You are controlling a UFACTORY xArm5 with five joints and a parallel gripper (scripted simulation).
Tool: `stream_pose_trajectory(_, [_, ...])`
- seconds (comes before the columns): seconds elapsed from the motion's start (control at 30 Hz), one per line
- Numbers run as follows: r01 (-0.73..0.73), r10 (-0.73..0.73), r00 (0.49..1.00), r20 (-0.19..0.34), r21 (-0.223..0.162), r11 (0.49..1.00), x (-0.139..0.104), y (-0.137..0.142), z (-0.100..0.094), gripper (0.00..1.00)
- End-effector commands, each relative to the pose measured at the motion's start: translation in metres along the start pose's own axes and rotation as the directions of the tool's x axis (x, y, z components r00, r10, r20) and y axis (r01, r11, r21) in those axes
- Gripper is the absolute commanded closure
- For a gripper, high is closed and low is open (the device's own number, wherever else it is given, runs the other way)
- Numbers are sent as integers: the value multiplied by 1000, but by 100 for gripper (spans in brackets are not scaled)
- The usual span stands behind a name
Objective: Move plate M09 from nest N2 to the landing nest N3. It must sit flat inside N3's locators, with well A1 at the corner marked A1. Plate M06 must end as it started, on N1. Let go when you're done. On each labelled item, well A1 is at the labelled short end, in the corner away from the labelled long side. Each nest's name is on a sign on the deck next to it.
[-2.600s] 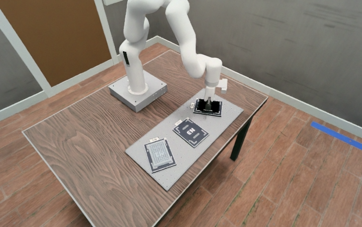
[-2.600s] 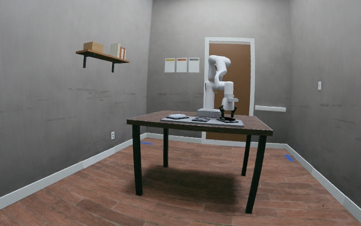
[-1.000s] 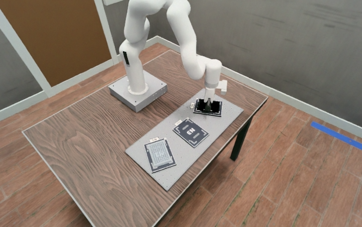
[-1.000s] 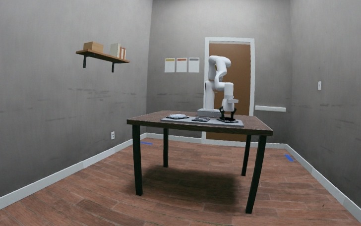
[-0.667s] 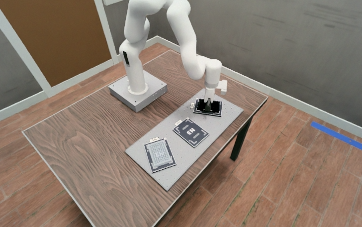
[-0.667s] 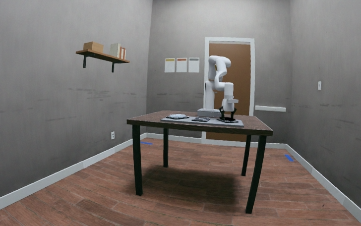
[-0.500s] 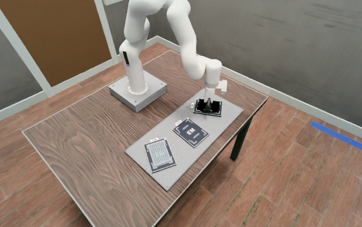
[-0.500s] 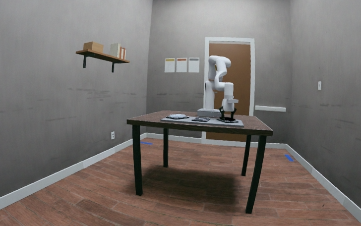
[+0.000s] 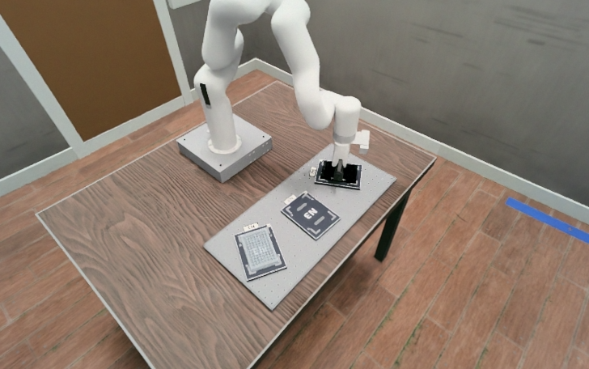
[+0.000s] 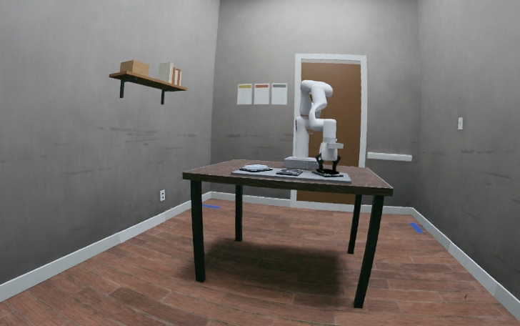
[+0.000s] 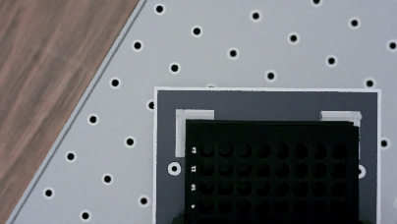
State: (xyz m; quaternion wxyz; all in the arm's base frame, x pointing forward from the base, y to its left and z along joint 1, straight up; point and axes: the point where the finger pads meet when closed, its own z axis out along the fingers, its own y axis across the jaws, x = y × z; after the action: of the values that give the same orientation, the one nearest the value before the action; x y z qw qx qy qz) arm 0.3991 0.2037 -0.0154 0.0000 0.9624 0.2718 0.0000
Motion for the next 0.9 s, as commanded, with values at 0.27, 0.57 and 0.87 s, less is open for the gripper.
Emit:
stream_pose_trajectory(0.27, [0,0,1000,-4,-2,1000,2,0,-5,100])
stream_pose_trajectory(0.57, [0,0,1000,-4,-2,1000,2,0,-9,100])
stream_pose_trajectory(0.87, [0,0,1000,-4,-2,1000,2,0,-15,100])
